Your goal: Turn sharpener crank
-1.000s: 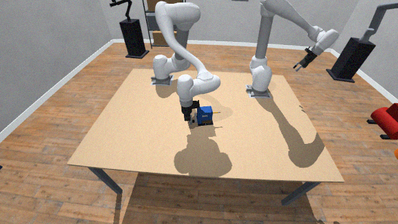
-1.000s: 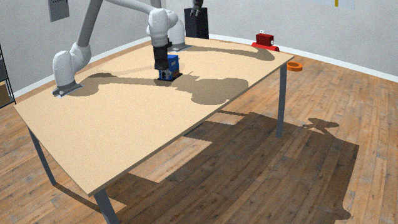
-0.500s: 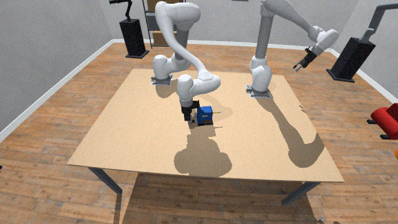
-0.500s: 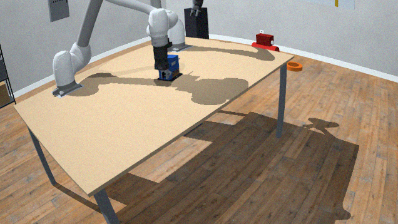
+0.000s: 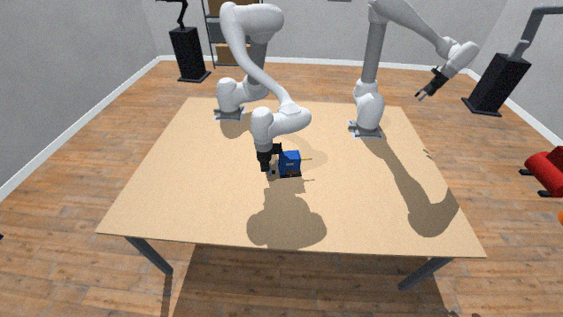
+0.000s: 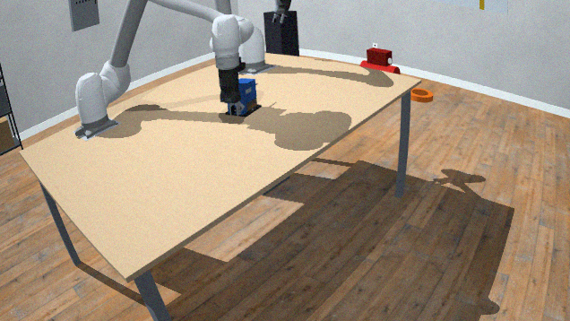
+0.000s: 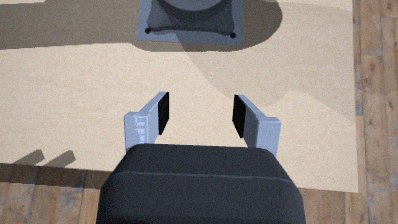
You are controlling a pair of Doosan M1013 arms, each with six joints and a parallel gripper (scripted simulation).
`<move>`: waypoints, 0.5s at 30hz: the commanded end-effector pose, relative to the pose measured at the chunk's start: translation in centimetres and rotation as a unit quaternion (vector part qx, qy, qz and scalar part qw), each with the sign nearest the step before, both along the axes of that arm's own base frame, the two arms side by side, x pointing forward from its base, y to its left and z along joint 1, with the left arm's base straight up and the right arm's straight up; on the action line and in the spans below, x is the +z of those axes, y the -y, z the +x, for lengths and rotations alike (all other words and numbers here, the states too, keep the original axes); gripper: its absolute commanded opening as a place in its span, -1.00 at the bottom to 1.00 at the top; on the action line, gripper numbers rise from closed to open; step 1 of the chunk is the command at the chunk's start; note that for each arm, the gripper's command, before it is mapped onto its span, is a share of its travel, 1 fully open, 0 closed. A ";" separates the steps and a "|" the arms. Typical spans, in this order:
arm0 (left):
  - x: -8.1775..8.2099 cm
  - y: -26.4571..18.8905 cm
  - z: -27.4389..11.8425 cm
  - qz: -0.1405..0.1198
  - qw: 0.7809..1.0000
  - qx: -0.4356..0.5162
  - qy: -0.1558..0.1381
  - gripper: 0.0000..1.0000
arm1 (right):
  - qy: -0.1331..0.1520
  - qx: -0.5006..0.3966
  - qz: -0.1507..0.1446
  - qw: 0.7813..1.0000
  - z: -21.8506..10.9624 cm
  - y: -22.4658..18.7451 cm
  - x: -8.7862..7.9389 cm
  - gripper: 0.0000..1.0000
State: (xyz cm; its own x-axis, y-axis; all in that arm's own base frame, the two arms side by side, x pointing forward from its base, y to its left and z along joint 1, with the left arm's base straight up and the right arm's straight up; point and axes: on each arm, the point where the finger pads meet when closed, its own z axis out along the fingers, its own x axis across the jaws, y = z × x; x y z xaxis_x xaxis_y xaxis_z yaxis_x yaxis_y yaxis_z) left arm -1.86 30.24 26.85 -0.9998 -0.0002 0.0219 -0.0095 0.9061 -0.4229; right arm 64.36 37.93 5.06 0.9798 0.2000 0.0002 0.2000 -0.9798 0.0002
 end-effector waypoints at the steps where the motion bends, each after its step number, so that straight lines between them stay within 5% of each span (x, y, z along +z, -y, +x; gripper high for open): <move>1: 0.0 0.0 0.0 0.000 1.000 0.000 0.000 1.00 | 0.000 0.000 0.000 1.000 -0.2 0.0 -0.2 -1.00; 15: 0.0 0.0 0.0 0.000 1.000 0.000 0.000 1.00 | 0.000 0.000 0.000 1.000 -1.4 0.3 -1.2 -1.00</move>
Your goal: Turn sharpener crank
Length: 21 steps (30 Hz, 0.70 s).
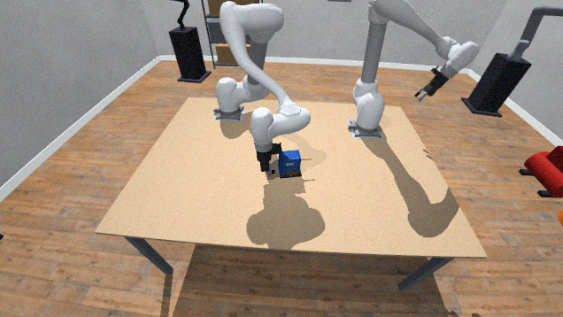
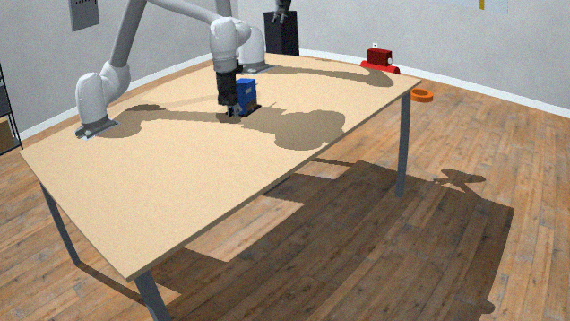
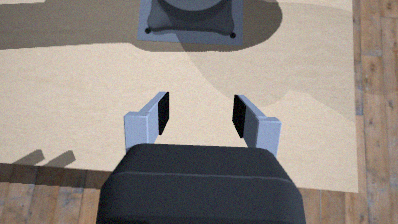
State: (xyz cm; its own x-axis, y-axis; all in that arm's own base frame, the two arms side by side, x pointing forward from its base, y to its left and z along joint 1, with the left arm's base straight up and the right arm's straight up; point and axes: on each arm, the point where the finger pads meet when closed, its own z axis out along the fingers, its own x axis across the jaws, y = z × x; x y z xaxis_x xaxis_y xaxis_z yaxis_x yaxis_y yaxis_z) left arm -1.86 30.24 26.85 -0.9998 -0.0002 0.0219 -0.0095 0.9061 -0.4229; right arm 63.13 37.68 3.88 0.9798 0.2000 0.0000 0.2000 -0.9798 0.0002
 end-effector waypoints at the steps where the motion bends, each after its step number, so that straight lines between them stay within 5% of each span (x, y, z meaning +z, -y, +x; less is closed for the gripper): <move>1: 0.0 0.0 0.0 0.000 1.000 0.000 0.000 1.00 | 0.001 0.000 0.000 1.000 -0.3 0.0 -0.1 -1.00; 21: 0.0 0.0 0.0 0.000 1.000 0.000 0.000 1.00 | 0.001 0.000 0.000 1.000 -2.5 0.5 -0.8 -1.00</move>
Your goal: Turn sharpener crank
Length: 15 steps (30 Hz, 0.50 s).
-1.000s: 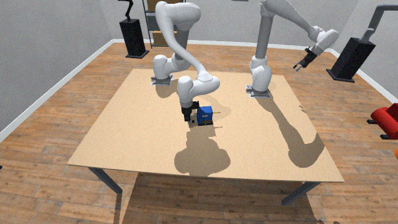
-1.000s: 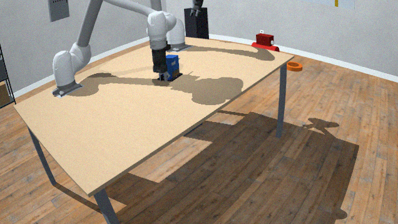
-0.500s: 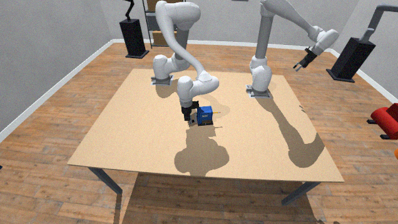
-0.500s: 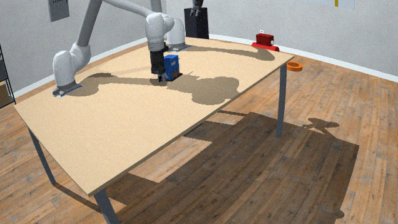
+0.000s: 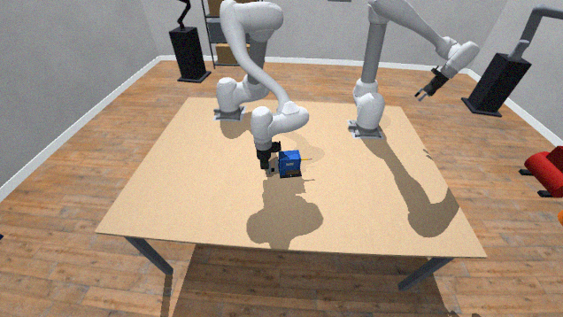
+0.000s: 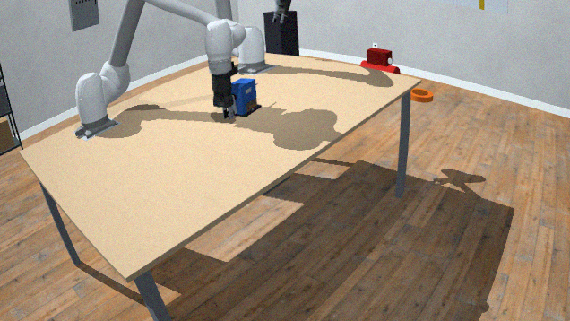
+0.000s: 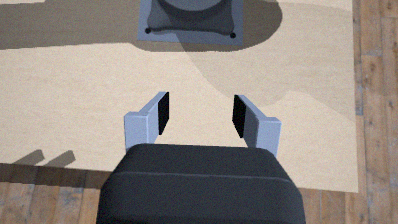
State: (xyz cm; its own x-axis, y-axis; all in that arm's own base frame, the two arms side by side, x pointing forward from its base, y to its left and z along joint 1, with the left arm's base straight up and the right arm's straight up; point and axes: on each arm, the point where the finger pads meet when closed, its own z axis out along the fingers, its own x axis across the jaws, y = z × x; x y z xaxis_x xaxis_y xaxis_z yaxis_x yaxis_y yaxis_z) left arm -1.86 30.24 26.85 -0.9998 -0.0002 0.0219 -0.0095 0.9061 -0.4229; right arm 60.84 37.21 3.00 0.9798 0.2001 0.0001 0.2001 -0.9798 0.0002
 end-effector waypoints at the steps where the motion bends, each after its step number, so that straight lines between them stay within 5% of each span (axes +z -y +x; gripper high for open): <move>1: 0.0 0.0 0.0 0.000 1.000 0.000 0.000 1.00 | 0.000 0.000 0.000 1.000 -0.4 0.0 0.0 -1.00; 15: 0.0 0.0 0.0 0.000 1.000 0.000 0.000 1.00 | 0.000 0.000 0.000 1.000 -1.9 0.4 0.2 -1.00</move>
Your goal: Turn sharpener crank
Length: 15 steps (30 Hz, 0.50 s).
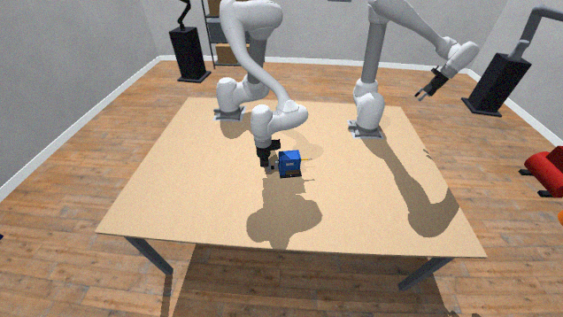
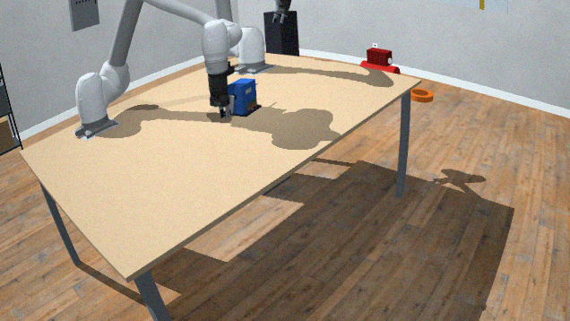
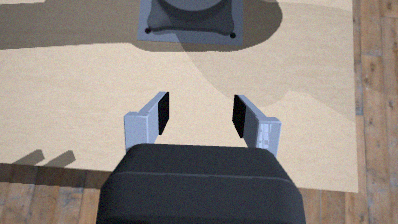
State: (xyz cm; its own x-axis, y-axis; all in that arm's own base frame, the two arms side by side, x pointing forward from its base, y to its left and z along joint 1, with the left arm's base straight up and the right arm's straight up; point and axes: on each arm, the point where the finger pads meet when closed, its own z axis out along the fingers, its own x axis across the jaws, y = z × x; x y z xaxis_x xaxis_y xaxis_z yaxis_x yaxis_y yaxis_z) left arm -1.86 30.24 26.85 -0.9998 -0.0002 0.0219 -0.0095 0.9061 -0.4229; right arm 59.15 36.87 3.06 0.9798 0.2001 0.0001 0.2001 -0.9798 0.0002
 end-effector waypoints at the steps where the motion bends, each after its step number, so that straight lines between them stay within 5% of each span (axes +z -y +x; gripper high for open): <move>1: 0.0 0.0 0.0 0.000 1.000 0.000 0.000 1.00 | 0.000 0.000 0.000 1.000 -0.3 0.0 0.2 -1.00; 15: 0.0 0.0 0.0 0.000 1.000 0.000 0.000 1.00 | 0.000 0.000 0.000 1.000 -1.8 0.3 0.8 -1.00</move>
State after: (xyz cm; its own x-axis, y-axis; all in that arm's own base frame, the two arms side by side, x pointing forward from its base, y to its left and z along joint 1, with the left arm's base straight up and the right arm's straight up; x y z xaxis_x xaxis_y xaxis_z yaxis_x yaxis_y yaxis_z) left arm -1.86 30.24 26.85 -0.9998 -0.0002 0.0219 -0.0095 0.9061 -0.4229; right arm 57.58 36.55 3.65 0.9798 0.2001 0.0004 0.2001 -0.9798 0.0001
